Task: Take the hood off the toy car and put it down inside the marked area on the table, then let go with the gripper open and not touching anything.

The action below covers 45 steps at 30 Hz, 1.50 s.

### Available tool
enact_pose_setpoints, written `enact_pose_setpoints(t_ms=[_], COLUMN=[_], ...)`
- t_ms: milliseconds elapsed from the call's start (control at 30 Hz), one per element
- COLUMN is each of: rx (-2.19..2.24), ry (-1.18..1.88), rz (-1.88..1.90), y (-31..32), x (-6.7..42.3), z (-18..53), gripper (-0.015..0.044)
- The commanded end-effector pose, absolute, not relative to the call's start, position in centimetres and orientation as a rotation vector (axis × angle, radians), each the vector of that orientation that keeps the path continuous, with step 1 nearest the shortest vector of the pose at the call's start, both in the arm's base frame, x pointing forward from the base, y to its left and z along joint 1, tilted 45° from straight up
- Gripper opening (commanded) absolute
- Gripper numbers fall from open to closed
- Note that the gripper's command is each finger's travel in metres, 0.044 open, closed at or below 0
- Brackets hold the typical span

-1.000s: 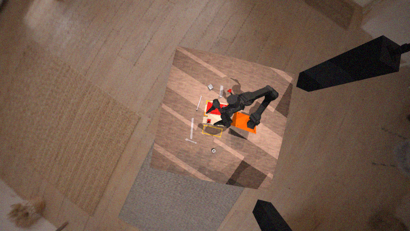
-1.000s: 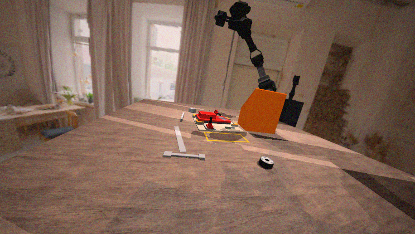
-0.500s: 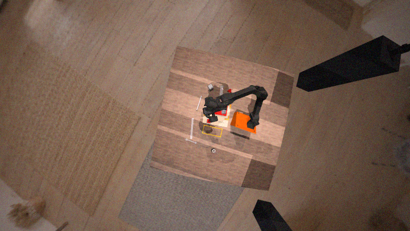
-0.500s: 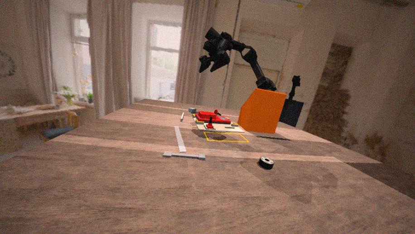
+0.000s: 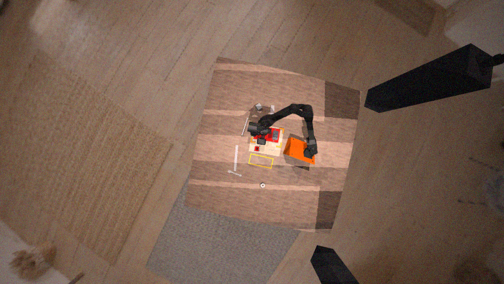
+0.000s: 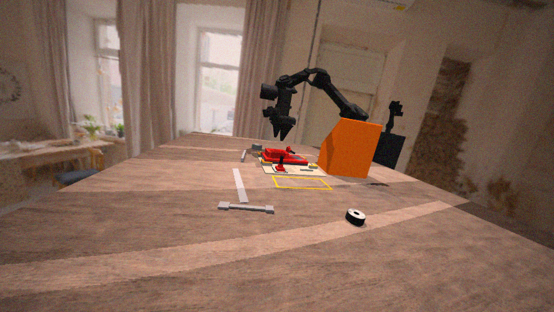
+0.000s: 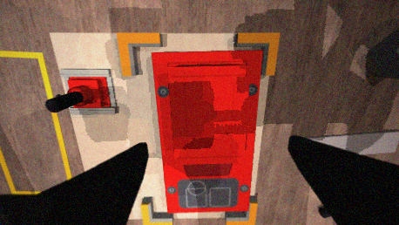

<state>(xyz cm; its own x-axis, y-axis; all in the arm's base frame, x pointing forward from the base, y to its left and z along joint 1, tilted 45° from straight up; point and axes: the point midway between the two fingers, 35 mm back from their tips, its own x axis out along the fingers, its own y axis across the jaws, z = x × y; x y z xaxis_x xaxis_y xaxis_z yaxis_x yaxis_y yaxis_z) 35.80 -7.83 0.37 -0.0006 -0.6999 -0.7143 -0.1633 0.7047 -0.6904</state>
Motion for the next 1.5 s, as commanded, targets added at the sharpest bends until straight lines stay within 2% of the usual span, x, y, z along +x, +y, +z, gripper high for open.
enact_pose_setpoints(t_ms=[0,1467], rx=[-0.732,-0.733], ry=[1.537,1.537], rz=[-0.505,-0.505], y=[-7.8,-10.1], x=[36.0,35.7], z=[0.4,-2.2], gripper=[0.0440,0.0440])
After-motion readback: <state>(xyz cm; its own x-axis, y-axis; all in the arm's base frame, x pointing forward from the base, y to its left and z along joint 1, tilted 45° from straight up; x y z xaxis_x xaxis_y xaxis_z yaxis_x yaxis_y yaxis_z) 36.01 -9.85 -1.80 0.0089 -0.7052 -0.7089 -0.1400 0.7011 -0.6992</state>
